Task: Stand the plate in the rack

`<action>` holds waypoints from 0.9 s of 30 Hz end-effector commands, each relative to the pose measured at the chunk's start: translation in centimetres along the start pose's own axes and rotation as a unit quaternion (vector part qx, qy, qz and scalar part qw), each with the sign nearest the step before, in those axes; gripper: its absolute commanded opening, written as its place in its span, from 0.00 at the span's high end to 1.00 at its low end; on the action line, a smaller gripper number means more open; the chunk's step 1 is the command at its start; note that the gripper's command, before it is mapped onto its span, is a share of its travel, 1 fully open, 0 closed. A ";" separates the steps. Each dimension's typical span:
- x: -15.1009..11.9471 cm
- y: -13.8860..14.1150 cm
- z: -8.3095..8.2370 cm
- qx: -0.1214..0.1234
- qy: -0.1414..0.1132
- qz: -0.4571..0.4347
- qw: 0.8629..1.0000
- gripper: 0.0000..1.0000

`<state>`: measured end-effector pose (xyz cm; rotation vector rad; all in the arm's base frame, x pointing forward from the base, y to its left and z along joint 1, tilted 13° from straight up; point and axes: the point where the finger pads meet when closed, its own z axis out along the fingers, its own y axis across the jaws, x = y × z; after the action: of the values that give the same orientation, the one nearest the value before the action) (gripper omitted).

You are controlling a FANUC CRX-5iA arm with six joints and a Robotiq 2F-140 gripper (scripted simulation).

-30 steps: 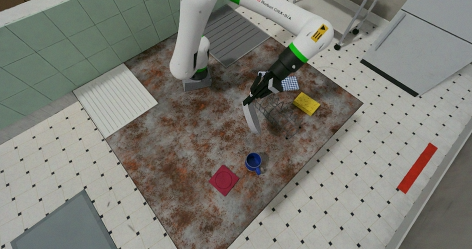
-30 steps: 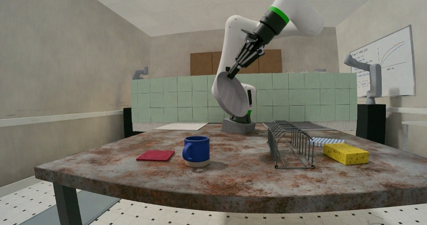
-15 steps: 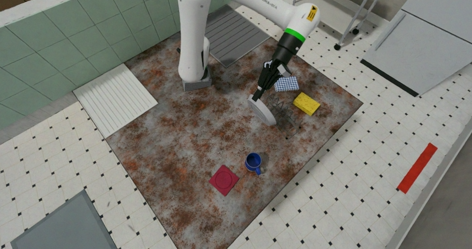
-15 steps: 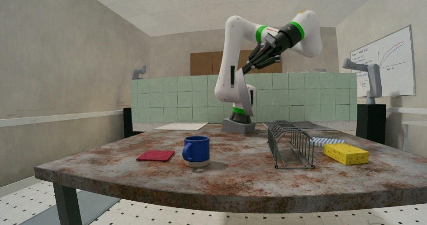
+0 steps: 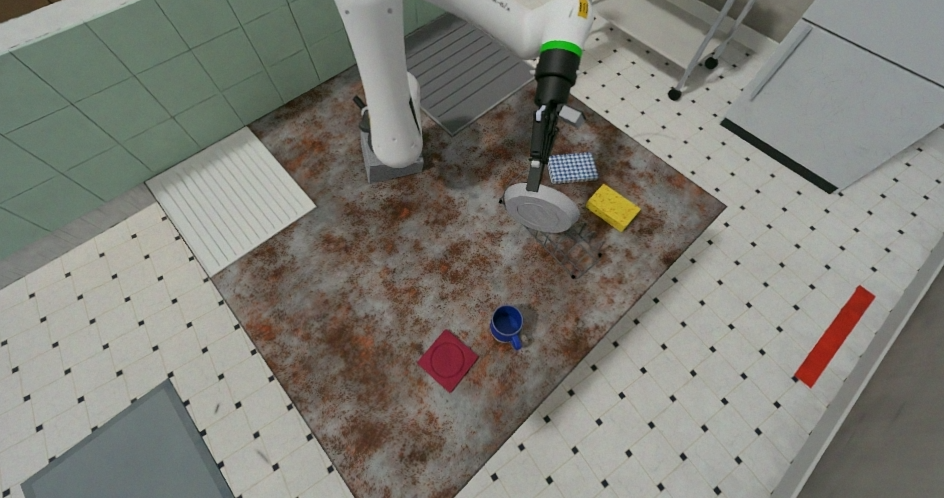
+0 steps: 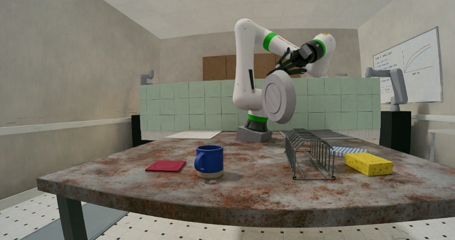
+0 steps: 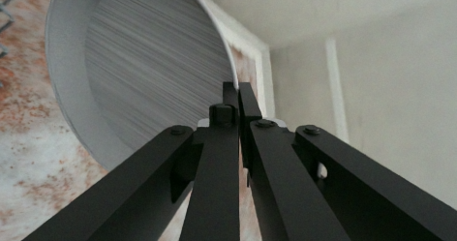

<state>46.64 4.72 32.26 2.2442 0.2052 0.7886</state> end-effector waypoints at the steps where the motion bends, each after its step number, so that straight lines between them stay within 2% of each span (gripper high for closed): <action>1: 1.1 -0.7 -1.2 0.004 0.083 -0.064 0.994 0.90; 7: 2.5 -1.8 -2.8 0.008 0.178 -0.146 0.973 0.90; 9: 2.5 -1.8 -2.8 0.008 0.178 -0.146 0.973 0.90; 13: 3.4 -2.5 -3.7 0.010 0.234 -0.193 0.953 0.90; 16: 3.9 -2.9 -4.3 0.011 0.266 -0.221 0.938 0.90; 24: 4.7 -3.6 -5.3 0.014 0.324 -0.270 0.906 0.90; 27: 4.8 -3.7 -5.4 0.014 0.329 -0.275 0.903 0.90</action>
<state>47.36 12.14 34.73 1.7430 1.0805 1.1567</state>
